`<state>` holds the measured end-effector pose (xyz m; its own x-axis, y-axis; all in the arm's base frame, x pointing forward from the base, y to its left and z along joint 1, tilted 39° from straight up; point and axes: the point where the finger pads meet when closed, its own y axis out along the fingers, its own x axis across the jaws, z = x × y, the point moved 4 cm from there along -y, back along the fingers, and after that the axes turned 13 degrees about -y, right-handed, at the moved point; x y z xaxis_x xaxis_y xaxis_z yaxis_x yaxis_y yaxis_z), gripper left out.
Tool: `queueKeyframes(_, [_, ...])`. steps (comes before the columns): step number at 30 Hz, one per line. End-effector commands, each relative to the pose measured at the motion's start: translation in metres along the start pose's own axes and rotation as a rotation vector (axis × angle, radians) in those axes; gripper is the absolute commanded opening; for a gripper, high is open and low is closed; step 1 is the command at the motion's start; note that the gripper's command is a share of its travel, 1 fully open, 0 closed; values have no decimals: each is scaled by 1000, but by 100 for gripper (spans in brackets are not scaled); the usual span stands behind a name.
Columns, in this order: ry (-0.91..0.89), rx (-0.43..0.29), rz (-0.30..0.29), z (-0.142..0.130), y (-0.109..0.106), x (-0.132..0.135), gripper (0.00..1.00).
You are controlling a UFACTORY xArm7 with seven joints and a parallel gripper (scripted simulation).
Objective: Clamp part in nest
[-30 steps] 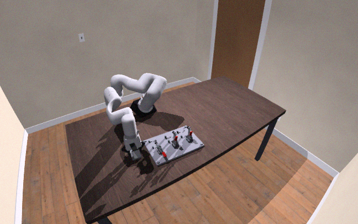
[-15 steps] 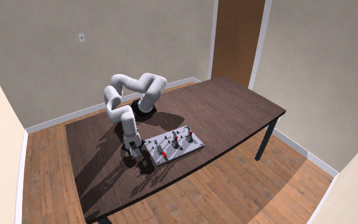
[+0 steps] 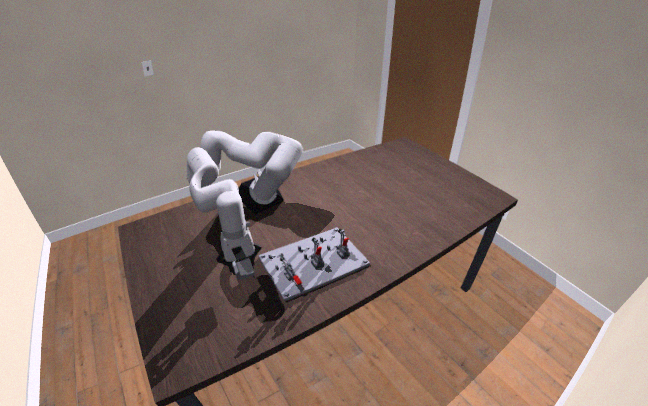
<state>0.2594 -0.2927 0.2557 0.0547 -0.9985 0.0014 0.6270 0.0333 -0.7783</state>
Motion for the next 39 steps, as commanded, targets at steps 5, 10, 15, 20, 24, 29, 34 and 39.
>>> queueKeyframes(5, [1, 0, -2, 0, -31, 1, 0])
queueKeyframes(10, [1, 0, -2, 0, -48, 1, 0])
queueKeyframes(15, [1, 0, -2, 0, -59, 1, 0])
queueKeyframes(20, [1, 0, -2, 0, -63, 1, 0])
queueKeyframes(24, [1, 0, -2, 0, -65, 1, 0])
queueKeyframes(29, [1, 0, -2, 0, -65, 1, 0])
queueKeyframes(34, [1, 0, -2, 0, -65, 1, 0])
queueKeyframes(39, [1, 0, -2, 0, -65, 1, 0])
